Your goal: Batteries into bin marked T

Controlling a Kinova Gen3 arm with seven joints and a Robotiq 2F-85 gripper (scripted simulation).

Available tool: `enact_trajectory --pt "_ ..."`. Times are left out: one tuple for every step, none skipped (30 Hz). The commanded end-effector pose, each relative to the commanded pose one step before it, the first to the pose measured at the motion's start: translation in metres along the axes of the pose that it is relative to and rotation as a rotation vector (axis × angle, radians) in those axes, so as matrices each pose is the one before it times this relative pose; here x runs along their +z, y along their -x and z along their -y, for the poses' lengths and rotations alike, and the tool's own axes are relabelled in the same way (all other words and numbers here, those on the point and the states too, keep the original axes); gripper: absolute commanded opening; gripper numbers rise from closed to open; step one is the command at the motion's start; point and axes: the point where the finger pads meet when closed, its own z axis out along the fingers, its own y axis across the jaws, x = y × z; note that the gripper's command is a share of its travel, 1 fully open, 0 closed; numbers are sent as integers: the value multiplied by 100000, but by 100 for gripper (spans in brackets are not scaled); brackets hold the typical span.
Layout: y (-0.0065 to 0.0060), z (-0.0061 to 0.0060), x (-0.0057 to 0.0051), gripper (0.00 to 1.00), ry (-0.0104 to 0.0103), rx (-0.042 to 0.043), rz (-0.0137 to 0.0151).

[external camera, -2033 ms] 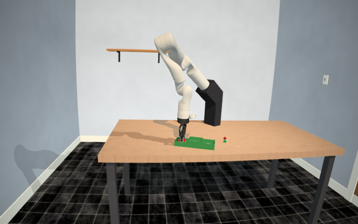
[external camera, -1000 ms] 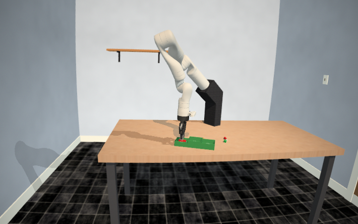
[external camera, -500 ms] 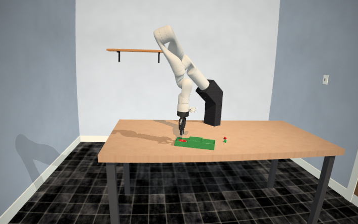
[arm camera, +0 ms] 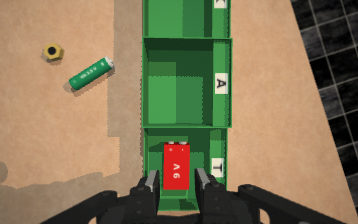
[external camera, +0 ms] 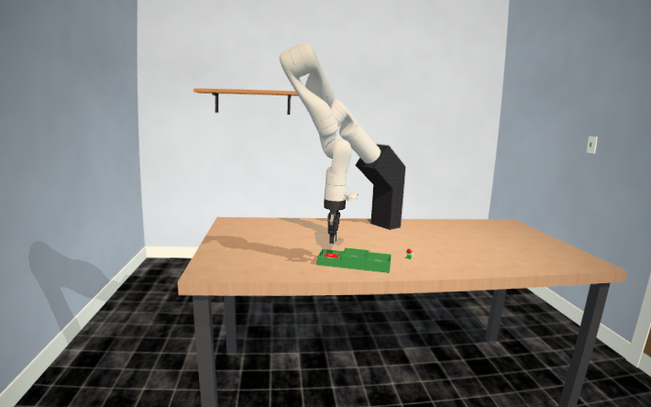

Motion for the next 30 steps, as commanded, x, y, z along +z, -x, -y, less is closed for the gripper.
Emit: enact_trajectory --pt "-1751 1455 -156 29 -525 -10794 -482" --pt "-683 477 -48 29 0 -5001 -1" --pt "-706 442 -48 29 0 -5001 -1" --pt "-727 406 -48 29 0 -5001 -1" --pt "-753 361 -49 29 -4 -5001 1" --pt "-765 329 -48 29 -1 -5001 -1" --pt "-780 291 -48 29 0 -5001 -1" --pt "-794 251 -48 29 0 -5001 -1" --pt "-805 211 -48 29 0 -5001 -1" --pt "0 0 0 29 0 0 0" --pt "0 0 0 29 0 0 0" --pt "-815 169 -49 29 -1 -5001 -1" --pt "-822 130 -48 29 0 -5001 -1" --pt "-828 89 -48 29 0 -5001 -1" --pt "-831 47 -48 29 0 -5001 -1" --pt "-832 5 -48 29 0 -5001 -1" --pt "-301 -13 -17 29 0 -5000 0" --pt "0 0 0 29 0 -5000 0" --pt "0 0 0 29 0 -5000 0" --pt "0 0 0 29 0 -5000 0" --pt "0 0 0 29 0 -5000 0" --pt "0 0 0 29 0 -5000 0" --pt "0 0 0 29 0 -5000 0" --pt "0 0 0 29 0 -5000 0" --pt "0 0 0 29 0 -5000 0" --pt "0 0 0 29 0 -5000 0" --pt "0 0 0 29 0 0 0" --pt "0 0 0 29 0 0 0" --pt "1 -1 -1 29 -1 -5000 -1" --pt "0 0 0 29 0 -5000 0"
